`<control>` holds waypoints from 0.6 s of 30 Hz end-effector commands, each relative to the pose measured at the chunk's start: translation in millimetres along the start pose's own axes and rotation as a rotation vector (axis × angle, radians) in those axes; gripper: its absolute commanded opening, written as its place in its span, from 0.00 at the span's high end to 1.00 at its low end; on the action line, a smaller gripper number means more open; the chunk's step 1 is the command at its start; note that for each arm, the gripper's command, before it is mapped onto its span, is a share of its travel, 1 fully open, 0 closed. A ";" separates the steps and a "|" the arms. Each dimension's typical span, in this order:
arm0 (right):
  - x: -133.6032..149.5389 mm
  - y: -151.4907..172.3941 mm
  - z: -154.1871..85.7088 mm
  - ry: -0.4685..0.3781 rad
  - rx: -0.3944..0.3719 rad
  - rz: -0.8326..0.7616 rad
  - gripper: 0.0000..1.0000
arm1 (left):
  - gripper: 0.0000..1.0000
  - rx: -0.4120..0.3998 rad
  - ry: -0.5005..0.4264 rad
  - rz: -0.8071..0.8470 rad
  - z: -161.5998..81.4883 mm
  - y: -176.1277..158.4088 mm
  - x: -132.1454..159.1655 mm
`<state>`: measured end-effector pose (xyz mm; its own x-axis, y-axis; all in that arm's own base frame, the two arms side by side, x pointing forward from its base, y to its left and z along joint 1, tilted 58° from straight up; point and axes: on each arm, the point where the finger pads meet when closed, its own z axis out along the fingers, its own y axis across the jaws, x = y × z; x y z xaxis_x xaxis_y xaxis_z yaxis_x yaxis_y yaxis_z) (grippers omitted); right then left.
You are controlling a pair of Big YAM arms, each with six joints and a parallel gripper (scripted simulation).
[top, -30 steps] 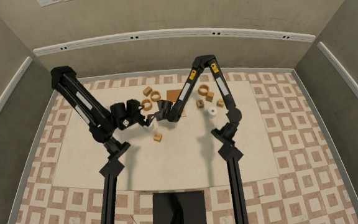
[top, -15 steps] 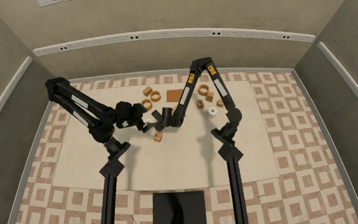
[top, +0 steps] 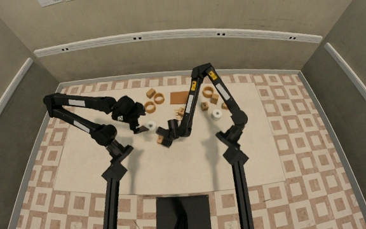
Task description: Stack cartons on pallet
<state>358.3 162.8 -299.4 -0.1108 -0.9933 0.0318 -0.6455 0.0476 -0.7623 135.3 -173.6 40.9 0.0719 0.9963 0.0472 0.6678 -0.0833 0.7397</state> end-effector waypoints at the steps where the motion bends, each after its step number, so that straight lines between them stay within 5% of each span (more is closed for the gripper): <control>1: 2.7 -8.5 3.3 0.004 0.009 -0.006 0.21 | 0.00 0.021 0.017 -0.042 -19.3 15.6 -9.4; 18: 3.2 -4.8 14.7 0.010 -0.003 -0.026 0.21 | 0.00 0.050 0.049 -0.003 -26.0 17.7 0.3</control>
<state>369.8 168.2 -297.7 -0.0951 -0.9950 0.0315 -0.6375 0.0366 -0.7696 129.6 -153.5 53.9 0.0373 0.9898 0.1371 0.7041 -0.1234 0.6993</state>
